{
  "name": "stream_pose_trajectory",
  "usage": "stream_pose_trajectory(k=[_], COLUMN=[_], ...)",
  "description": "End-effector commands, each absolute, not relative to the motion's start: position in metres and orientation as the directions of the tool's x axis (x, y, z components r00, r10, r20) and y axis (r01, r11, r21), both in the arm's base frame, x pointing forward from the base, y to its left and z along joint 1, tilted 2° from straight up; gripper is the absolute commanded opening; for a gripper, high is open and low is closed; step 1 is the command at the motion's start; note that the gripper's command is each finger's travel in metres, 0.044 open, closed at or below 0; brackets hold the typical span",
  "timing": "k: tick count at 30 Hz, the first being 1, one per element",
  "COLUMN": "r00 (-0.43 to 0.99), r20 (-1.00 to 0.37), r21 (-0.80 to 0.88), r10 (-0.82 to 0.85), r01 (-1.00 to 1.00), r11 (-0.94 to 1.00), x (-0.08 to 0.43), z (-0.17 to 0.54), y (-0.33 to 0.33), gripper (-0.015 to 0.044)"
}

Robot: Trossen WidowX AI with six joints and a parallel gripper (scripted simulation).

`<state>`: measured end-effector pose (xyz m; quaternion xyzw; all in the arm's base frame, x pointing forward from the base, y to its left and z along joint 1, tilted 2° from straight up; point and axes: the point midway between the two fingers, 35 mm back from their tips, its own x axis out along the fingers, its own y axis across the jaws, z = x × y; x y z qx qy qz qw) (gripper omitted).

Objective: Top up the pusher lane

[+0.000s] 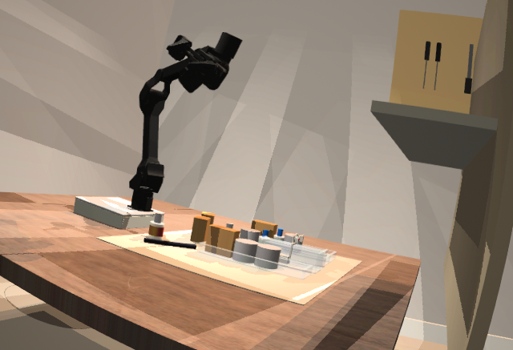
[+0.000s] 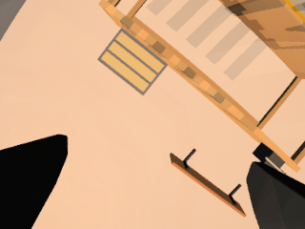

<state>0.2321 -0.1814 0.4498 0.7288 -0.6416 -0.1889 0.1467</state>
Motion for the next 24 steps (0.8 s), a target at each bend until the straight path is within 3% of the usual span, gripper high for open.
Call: stream_pose_trajectory(k=[1, 3, 6, 10, 16, 24], r00=[0.109, 0.136, 0.190, 0.243, 0.276, 0.267], r20=[-0.090, -0.117, -0.190, -0.306, -0.495, -0.647], r21=[0.474, 0.609, 0.842, 0.950, 0.716, 0.345], r10=[-0.990, -0.984, -0.963, -0.920, -0.824, -0.714], r01=[-0.869, -0.772, -0.473, 0.020, 0.666, 0.938], r11=[-0.139, -0.179, -0.260, -0.311, -0.207, 0.038], x=[0.233, 0.239, 0.251, 0.262, 0.267, 0.263], z=[0.448, 0.437, 0.408, 0.367, 0.305, 0.256], y=[-0.182, -0.184, -0.188, -0.191, -0.189, -0.182], gripper=[0.0426, 0.0440, 0.0440, 0.0440, 0.0440, 0.0440])
